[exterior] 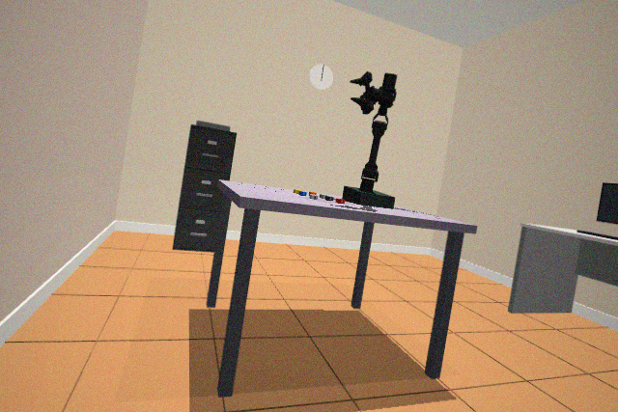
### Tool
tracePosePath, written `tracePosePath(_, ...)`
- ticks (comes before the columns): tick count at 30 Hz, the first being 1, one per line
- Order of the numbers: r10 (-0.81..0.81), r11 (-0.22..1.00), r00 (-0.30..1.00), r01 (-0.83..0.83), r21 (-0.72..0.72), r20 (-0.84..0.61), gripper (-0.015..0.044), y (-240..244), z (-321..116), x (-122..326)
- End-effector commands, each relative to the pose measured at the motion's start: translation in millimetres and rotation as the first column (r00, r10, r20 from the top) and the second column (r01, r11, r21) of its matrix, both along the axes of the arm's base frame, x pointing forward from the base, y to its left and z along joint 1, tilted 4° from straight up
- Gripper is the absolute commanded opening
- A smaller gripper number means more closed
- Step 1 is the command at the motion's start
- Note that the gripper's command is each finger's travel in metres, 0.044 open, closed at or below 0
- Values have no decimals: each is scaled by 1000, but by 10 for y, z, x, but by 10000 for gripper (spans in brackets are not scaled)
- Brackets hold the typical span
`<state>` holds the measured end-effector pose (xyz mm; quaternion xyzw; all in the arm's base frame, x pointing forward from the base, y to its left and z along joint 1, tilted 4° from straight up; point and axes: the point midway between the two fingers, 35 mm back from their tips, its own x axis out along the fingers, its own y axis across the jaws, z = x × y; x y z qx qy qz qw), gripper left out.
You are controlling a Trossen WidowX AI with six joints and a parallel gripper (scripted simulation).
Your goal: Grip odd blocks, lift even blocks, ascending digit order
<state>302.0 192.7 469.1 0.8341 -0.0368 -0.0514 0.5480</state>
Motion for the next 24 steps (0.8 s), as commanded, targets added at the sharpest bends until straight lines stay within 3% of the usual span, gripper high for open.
tracePosePath(1, -1, 1000, 1000, 1, -19, -6, 400, -9, -19, 20)
tracePosePath(4, -28, 962, 994, -2, -275, -105, 400, -171, -299, 298)
tracePosePath(7, -79, 837, 966, -70, -543, -246, 400, -453, -683, 603)
tracePosePath(11, -132, 693, 920, -182, -698, -370, 400, -751, -1027, 807)
tracePosePath(17, -211, 469, 809, -408, -783, -548, 400, -1257, -1548, 986)
tracePosePath(24, -278, 254, 626, -684, -684, -729, 400, -1878, -2148, 993)
